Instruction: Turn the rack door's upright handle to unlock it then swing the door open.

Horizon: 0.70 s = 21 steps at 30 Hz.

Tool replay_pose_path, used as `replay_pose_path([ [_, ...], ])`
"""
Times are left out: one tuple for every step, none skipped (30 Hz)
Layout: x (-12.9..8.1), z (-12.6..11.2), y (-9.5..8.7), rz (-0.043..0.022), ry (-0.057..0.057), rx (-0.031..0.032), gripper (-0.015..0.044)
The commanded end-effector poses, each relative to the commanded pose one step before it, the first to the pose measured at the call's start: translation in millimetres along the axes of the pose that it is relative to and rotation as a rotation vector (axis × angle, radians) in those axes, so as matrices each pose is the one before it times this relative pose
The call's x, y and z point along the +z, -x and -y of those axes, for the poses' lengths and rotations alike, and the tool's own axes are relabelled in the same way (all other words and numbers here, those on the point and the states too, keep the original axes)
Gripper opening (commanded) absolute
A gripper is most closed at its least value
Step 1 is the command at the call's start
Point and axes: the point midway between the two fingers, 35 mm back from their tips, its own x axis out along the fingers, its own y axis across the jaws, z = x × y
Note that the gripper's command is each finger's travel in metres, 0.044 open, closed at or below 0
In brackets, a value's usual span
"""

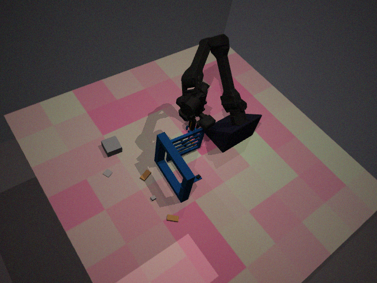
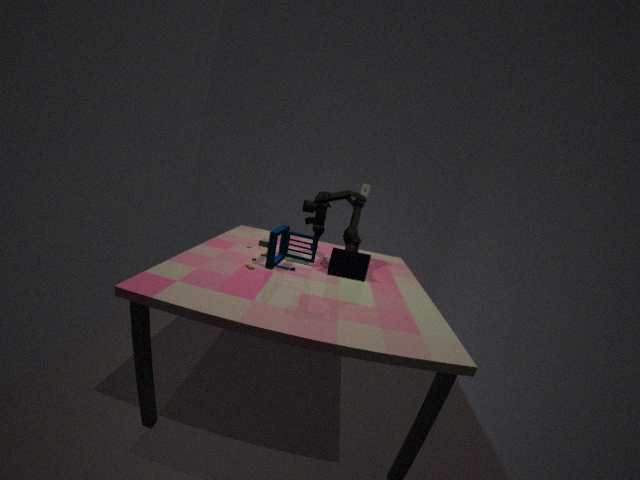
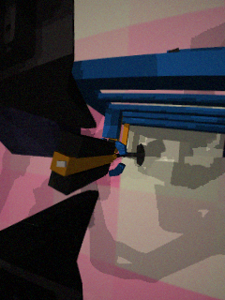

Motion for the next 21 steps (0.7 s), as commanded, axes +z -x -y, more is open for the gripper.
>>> replay_pose_path([
  [2.57,-0.40,7.62,0.00567,-0.0075,0.00620,0.0283],
  [0.12,-0.07,1.38,0.00003,0.0000,0.00028,0.0283],
  [0.11,-0.06,1.38,0.00003,-0.0001,0.00027,0.0283],
  [0.11,-0.06,1.39,0.00002,-0.0001,0.00026,0.0283],
  [0.10,-0.06,1.39,0.00002,-0.0001,0.00024,0.0283],
  [0.09,-0.06,1.39,0.00001,-0.0001,0.00023,0.0283],
  [0.08,-0.06,1.39,0.00001,-0.0001,0.00021,0.0283],
  [0.07,-0.06,1.39,0.00000,-0.0001,0.00020,0.0283],
  [0.06,-0.05,1.39,-0.00001,-0.0001,0.00018,0.0283],
  [0.06,-0.05,1.39,-0.00001,-0.0001,0.00017,0.0283],
  [0.05,-0.05,1.39,-0.00002,-0.0001,0.00015,0.0283],
  [0.04,-0.05,1.40,-0.00002,-0.0001,0.00014,0.0283],
  [0.03,-0.05,1.40,-0.00002,-0.0001,0.00012,0.0283],
  [0.02,-0.04,1.40,-0.00003,-0.0001,0.00011,0.0283],
  [0.02,-0.04,1.40,-0.00003,-0.0001,0.00010,0.0283],
  [0.01,-0.04,1.40,-0.00004,-0.0001,0.00008,0.0283],
  [0.00,-0.04,1.40,-0.00004,-0.0001,0.00007,0.0283],
  [-0.01,-0.03,1.40,-0.00005,-0.0001,0.00005,0.0283],
  [-0.02,-0.03,1.40,-0.00005,-0.0001,0.00004,0.0283],
  [-0.03,-0.03,1.40,-0.00005,-0.0001,0.00002,0.0283],
  [-0.03,-0.03,1.40,-0.00006,-0.0001,0.00001,0.0283],
])
